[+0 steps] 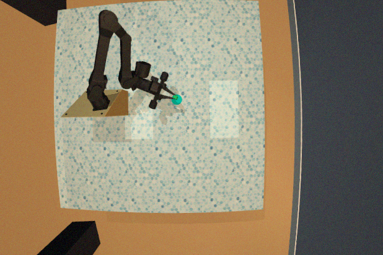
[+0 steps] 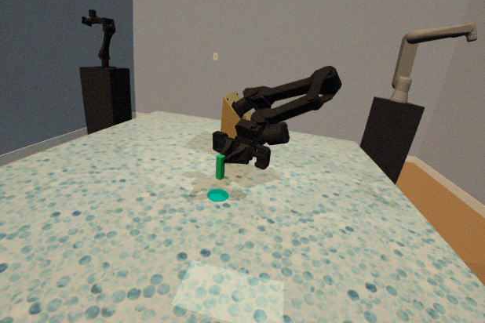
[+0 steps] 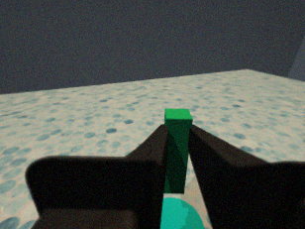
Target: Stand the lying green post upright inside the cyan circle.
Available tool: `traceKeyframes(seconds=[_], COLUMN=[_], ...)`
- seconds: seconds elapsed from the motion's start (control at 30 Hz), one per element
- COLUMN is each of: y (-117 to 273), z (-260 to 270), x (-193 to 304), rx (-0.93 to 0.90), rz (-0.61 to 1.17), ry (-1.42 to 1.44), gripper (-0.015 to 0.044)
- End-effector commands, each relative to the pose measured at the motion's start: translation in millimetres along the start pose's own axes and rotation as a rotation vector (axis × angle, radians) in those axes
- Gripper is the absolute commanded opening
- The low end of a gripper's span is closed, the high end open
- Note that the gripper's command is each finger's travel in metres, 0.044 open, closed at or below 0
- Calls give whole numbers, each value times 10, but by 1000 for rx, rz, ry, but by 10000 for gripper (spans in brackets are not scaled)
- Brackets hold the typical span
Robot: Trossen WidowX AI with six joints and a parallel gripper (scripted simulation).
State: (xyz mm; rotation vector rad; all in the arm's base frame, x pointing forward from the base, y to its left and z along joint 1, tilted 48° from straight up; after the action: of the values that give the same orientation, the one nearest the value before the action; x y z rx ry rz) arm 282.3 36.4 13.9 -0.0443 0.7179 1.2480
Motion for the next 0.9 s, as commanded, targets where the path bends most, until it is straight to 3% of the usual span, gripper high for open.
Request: traceKeyframes(seconds=[0.0,0.53,0.87], y=[-12,-36,-37], z=[-26,-127,-128], x=[106,537,545], rx=[1,-3,-3], rz=[-5,0,1], ry=[-3,4,5], gripper=[23,23,23])
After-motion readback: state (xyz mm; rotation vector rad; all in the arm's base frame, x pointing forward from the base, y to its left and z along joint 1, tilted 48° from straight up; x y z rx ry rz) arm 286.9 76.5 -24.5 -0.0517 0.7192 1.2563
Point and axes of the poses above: the point midway between the two fingers, 35 mm back from their tips, its own y axis back along the fingers, its own z axis across the jaws, x = y × z, the point moved 4 cm from there along y, back along the fingers, and after that the axes turned 9 degrees about -y, right-handed, at the moved point
